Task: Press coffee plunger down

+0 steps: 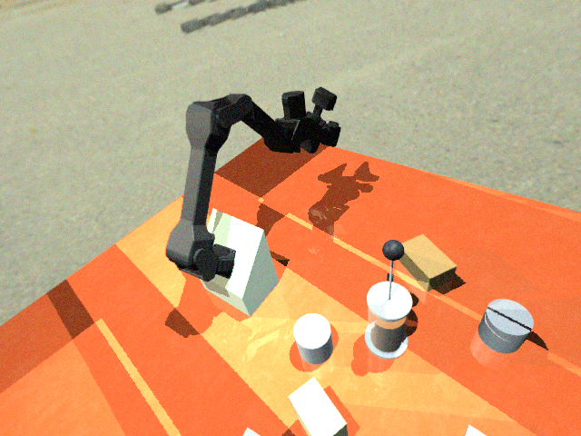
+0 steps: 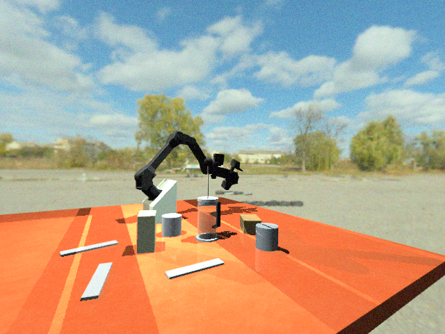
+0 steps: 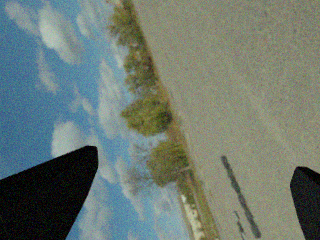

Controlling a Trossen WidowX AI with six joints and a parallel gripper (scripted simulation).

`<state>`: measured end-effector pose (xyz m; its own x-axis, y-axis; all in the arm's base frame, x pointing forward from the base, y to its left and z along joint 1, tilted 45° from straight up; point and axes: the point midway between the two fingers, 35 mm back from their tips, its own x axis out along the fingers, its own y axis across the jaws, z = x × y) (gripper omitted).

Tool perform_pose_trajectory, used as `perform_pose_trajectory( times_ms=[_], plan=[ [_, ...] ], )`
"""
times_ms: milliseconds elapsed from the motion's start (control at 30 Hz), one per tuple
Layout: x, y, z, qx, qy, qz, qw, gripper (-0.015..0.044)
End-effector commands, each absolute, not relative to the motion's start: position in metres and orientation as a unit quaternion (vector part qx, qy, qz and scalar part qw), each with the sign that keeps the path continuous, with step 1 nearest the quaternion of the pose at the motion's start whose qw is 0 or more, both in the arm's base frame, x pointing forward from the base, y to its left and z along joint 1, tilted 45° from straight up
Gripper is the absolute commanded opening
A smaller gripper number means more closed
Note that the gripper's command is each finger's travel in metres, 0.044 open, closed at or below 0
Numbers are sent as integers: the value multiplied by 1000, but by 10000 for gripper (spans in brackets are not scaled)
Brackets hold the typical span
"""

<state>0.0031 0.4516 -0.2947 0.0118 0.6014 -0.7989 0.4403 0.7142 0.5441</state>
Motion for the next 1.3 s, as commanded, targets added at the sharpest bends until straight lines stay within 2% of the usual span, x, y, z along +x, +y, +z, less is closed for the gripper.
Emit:
perform_pose_trajectory(
  times_ms=[0, 133, 333, 600, 967, 1267],
  plan=[
    [5, 453, -293, 371, 697, 68, 609, 426],
    [32, 463, -269, 358, 667, 90, 647, 440],
    [102, 472, -208, 305, 585, 126, 741, 440],
    [194, 450, -119, 188, 473, 133, 850, 440],
    [287, 368, -2, -27, 355, 84, 931, 440],
    [327, 267, 92, -222, 300, 1, 928, 440]
  ],
)
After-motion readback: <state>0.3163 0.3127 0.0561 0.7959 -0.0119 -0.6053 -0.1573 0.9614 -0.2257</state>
